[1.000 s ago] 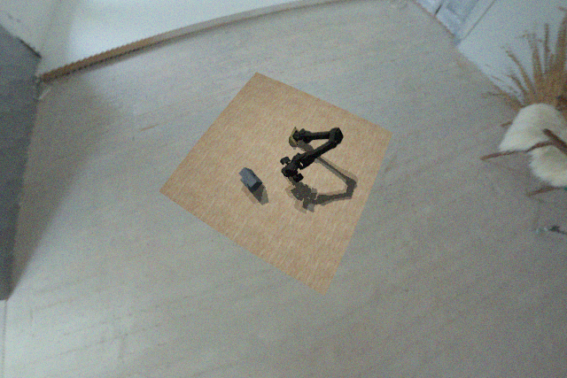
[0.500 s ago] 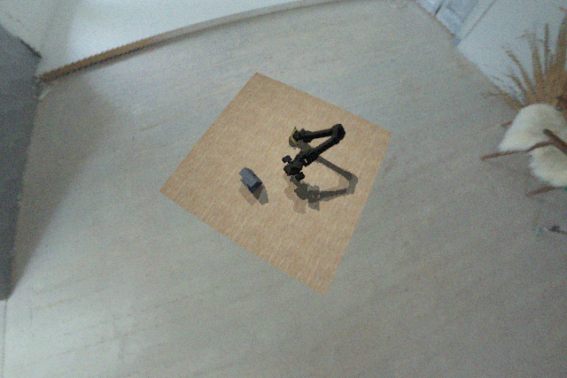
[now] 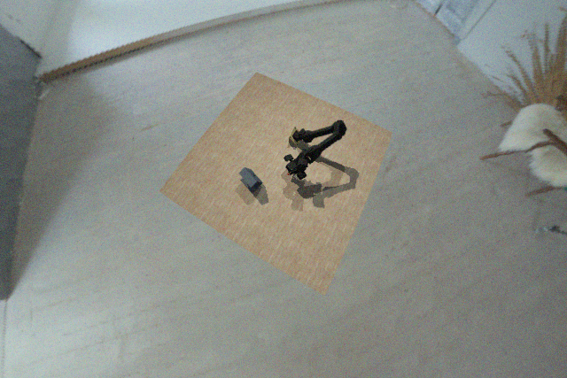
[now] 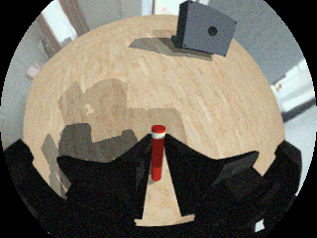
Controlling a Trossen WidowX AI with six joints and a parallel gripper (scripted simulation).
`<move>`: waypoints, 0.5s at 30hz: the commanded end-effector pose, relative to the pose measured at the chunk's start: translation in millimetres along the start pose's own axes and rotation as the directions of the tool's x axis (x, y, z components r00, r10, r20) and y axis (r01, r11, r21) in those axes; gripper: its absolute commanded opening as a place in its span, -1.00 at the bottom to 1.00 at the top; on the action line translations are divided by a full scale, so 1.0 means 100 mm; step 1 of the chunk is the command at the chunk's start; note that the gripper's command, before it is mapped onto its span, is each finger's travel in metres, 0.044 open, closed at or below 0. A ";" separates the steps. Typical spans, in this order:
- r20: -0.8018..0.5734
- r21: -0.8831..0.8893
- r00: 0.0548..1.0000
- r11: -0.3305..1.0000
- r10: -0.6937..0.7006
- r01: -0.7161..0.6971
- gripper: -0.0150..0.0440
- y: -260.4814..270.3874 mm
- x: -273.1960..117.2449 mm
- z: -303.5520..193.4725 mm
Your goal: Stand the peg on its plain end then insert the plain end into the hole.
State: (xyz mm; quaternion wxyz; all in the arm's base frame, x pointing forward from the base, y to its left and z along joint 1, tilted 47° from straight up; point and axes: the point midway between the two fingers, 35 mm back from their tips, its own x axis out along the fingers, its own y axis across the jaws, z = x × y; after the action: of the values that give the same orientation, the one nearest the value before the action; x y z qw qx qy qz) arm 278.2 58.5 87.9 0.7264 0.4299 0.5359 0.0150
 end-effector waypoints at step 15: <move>0.151 0.003 0.989 1.000 -0.001 0.001 -0.33 0.00 -0.10 -0.07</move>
State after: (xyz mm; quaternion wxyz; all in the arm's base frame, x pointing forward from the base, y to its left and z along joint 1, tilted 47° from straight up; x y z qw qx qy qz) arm 270.3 57.8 94.3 0.7594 0.4300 0.4880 -0.0134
